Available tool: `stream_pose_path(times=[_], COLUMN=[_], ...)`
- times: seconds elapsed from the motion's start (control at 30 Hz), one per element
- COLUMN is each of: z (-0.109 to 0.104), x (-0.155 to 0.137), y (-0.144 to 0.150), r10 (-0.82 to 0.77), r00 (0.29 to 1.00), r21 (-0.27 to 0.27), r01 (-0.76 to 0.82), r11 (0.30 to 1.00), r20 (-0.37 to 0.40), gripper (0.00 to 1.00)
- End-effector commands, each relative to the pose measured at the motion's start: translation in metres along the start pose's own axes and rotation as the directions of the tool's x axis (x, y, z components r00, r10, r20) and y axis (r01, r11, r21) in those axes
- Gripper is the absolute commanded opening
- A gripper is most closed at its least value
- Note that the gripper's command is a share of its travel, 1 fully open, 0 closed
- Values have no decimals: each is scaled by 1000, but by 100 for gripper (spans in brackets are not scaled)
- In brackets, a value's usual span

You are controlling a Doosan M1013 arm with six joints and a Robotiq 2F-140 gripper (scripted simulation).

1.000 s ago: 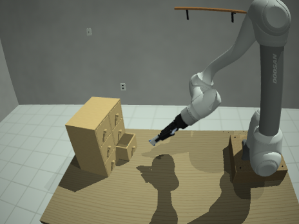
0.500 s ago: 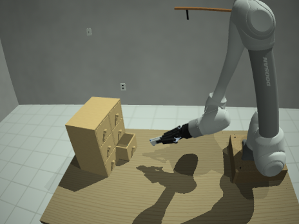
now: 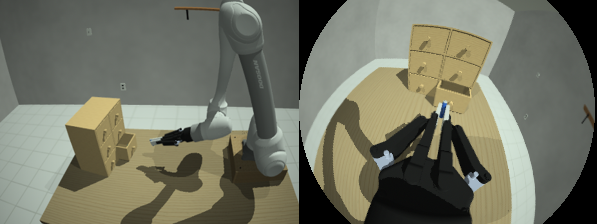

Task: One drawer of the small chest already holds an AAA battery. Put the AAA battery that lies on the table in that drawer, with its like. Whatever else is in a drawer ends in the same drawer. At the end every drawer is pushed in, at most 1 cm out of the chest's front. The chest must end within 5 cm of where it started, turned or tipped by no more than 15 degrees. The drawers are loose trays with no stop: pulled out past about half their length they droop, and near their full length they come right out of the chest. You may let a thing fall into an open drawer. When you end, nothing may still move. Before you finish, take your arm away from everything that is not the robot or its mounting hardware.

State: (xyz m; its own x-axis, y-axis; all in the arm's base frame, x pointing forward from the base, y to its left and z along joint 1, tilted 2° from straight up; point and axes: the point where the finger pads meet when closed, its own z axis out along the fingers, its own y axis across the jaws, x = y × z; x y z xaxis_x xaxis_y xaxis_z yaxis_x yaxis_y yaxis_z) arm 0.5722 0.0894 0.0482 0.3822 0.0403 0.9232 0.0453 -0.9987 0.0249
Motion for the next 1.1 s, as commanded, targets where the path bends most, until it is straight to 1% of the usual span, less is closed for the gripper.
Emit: stream_pose_path(times=[0.0, 0.67, 0.87, 1.07], z=[-1, -1, 1, 8], x=[-3, -3, -2, 1], y=[1, 1, 1, 1], r10=[3, 3, 3, 3], r00=[1000, 1000, 1000, 1000], r21=[-3, -3, -3, -3], r01=[-3, -3, -3, -3], r11=[1000, 1000, 1000, 1000], r20=[-12, -21, -21, -21], gripper=[3, 3, 3, 3])
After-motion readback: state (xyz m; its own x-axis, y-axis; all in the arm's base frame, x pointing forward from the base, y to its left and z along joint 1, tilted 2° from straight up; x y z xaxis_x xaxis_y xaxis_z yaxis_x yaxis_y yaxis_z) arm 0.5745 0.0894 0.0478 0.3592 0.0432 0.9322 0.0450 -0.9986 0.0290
